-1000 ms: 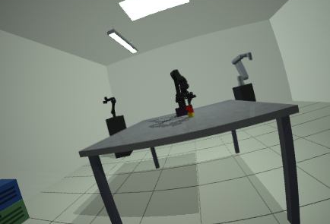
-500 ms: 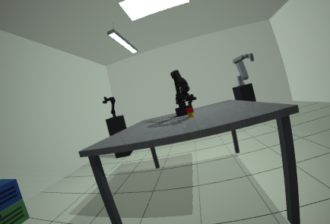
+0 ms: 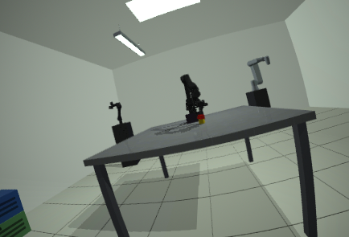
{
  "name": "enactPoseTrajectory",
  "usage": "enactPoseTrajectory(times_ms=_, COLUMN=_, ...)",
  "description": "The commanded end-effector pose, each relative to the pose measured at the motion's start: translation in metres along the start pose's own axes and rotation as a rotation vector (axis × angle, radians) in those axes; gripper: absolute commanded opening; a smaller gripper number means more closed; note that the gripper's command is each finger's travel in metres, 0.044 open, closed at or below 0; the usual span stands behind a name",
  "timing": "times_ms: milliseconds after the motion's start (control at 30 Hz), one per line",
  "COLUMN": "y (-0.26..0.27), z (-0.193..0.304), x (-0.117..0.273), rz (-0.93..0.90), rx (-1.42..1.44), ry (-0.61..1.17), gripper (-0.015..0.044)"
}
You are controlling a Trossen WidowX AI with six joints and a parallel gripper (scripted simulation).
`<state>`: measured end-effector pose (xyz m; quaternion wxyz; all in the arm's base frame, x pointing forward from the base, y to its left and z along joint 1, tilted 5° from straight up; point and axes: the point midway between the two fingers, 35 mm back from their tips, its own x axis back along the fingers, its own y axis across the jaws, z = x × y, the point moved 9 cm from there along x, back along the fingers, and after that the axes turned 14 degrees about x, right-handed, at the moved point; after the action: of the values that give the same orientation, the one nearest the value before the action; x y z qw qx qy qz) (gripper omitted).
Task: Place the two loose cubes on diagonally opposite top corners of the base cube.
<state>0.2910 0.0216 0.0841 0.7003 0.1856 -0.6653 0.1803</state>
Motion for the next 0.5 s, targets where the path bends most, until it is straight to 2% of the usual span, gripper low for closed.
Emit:
enactPoseTrajectory(times_ms=0, y=0.0, z=0.0, x=-0.001, rz=-0.004, rx=-0.002, ry=-0.001, gripper=0.0105)
enactPoseTrajectory(times_ms=133, y=0.0, z=0.0, x=-0.001, rz=-0.004, rx=-0.002, ry=-0.001, gripper=0.0205)
enactPoseTrajectory(times_ms=467, y=0.0, z=0.0, x=0.01, rz=0.0, rx=0.0, ry=0.0, gripper=0.0205)
